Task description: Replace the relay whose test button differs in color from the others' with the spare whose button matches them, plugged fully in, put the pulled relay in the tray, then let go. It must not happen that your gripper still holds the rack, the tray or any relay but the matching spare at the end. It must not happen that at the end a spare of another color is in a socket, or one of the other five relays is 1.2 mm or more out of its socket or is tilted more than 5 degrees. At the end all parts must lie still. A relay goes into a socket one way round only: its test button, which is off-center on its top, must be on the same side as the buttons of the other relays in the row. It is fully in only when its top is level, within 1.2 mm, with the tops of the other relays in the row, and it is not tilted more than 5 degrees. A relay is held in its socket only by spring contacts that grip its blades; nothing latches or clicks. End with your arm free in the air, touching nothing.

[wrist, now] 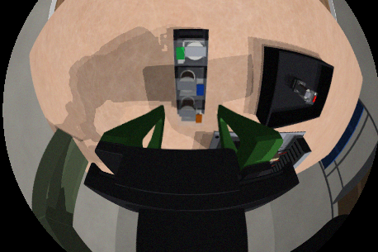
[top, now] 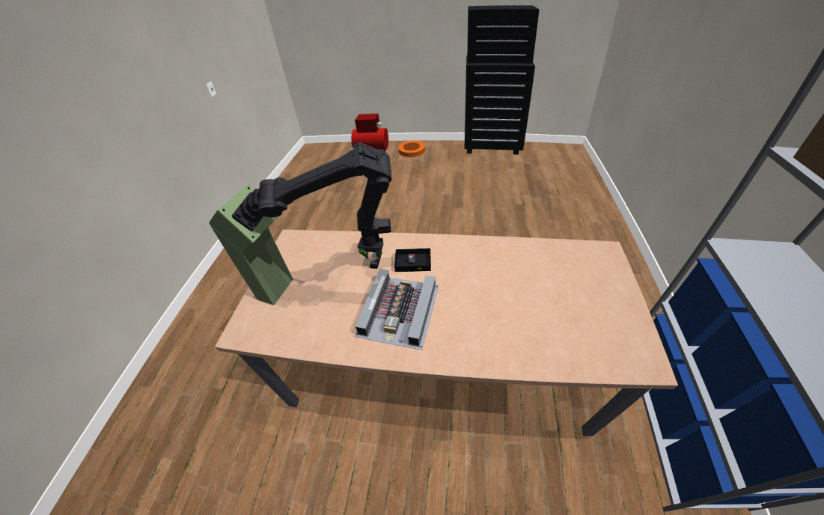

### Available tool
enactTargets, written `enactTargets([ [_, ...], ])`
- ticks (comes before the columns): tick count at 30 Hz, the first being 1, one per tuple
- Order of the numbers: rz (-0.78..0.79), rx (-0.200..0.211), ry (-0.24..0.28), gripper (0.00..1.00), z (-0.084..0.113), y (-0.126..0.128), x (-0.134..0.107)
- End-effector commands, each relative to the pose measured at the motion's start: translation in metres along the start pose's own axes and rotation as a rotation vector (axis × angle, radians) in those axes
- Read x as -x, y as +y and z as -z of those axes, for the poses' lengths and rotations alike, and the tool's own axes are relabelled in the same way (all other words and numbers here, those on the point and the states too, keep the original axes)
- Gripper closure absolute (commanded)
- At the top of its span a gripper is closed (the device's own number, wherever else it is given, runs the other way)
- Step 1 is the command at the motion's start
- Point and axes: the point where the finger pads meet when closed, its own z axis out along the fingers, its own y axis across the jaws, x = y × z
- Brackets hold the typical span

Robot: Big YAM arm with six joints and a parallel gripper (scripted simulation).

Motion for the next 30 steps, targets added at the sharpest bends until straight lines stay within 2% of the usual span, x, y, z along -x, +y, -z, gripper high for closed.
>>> enactTargets([
  [1, -0.001, -0.004, 0.002, 0.41, -0.008, -0.002, -0.004],
  [17, -0.001, 0.001, 0.005, 0.41, -0.02, 0.0, -0.006],
  [30, -0.006, -0.023, -0.012, 0.41, -0.011, -0.012, 0.003],
])
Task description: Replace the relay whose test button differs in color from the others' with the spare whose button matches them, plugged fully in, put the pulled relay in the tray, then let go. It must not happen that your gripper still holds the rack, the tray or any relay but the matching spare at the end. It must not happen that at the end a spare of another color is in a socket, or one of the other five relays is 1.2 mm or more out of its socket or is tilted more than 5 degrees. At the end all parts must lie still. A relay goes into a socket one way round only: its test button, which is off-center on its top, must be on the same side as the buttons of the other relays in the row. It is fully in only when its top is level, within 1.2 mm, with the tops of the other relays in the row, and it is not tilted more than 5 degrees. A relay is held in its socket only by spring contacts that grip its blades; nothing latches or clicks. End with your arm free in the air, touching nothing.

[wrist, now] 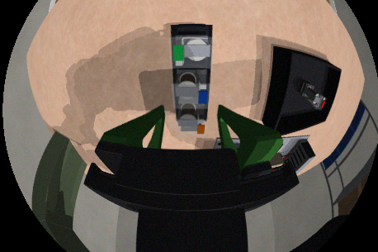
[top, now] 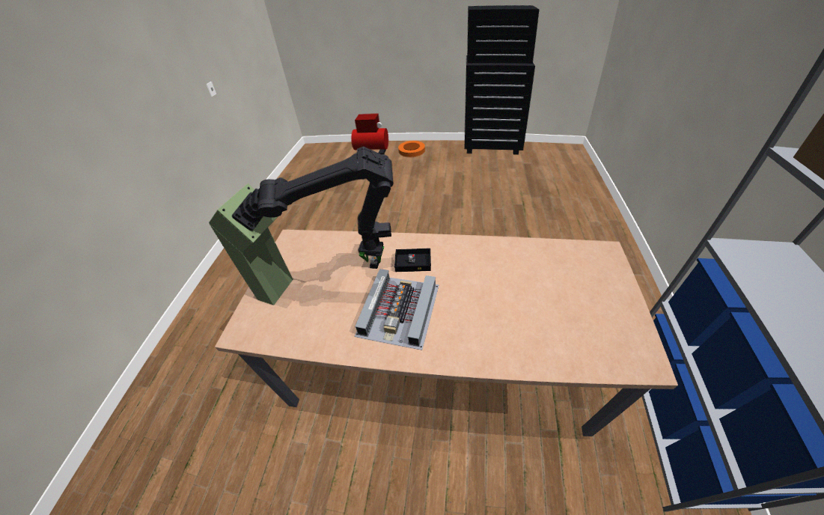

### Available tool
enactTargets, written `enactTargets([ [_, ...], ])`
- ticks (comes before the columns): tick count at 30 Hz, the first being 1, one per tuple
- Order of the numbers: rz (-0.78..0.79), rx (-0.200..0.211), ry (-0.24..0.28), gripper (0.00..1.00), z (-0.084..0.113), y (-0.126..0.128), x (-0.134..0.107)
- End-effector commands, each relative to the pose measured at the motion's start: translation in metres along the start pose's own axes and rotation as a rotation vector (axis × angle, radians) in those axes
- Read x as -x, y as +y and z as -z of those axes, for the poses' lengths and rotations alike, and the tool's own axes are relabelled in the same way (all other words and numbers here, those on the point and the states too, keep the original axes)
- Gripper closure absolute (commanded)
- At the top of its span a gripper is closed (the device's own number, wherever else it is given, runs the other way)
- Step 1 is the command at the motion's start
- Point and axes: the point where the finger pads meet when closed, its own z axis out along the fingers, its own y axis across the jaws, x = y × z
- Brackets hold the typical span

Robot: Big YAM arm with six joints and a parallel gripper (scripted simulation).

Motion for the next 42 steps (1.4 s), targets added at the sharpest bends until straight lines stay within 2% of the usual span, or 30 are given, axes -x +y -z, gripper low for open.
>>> enactTargets([
  [1, -0.002, -0.026, -0.02, 0.41, 0.0082, -0.0126, 0.0068],
  [32, 0.0, -0.026, -0.022, 0.41, 0.0104, -0.0124, 0.0077],
  [33, 0.0, -0.026, -0.022, 1.0, 0.0104, -0.0124, 0.0077],
  [42, 0.0, -0.026, -0.022, 1.0, 0.0104, -0.0124, 0.0077],
])
